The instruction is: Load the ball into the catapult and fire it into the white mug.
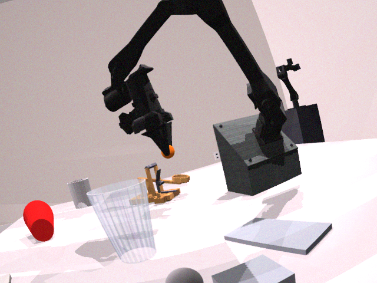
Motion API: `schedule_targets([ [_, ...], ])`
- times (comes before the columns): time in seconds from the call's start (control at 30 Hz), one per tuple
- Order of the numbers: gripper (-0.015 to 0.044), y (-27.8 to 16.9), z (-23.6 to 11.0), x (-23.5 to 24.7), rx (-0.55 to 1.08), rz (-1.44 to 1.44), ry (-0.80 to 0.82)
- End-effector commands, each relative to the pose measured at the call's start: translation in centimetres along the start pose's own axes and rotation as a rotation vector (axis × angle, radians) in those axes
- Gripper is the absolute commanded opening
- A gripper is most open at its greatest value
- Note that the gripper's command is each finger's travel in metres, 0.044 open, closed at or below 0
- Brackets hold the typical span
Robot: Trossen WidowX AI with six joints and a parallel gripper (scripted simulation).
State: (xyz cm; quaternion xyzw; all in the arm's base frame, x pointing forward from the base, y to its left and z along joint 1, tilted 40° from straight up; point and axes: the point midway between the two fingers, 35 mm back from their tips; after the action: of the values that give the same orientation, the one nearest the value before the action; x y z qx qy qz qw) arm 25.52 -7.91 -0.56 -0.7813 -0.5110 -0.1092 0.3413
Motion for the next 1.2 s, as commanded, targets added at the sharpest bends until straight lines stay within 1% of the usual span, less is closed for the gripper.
schedule_targets([
  [0.0,0.0000,0.6,0.2,-1.8,0.022,0.033,0.007],
  [0.4,0.0000,1.7,1.6,-6.8,0.096,0.131,0.045],
  [0.8,0.0000,1.9,3.8,-11.6,0.173,0.216,0.098],
  [1.17,0.0000,2.2,5.5,-11.7,0.177,0.220,0.102],
])
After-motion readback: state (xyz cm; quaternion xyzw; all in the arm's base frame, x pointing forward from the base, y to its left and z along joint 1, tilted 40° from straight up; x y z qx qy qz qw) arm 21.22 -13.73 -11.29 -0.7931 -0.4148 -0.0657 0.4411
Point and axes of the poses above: the point midway between the two fingers, 35 mm back from their tips, its own z axis out along the fingers, its own x axis across the jaws, y = z × x, and after that the axes turned 2 degrees about z, right-handed
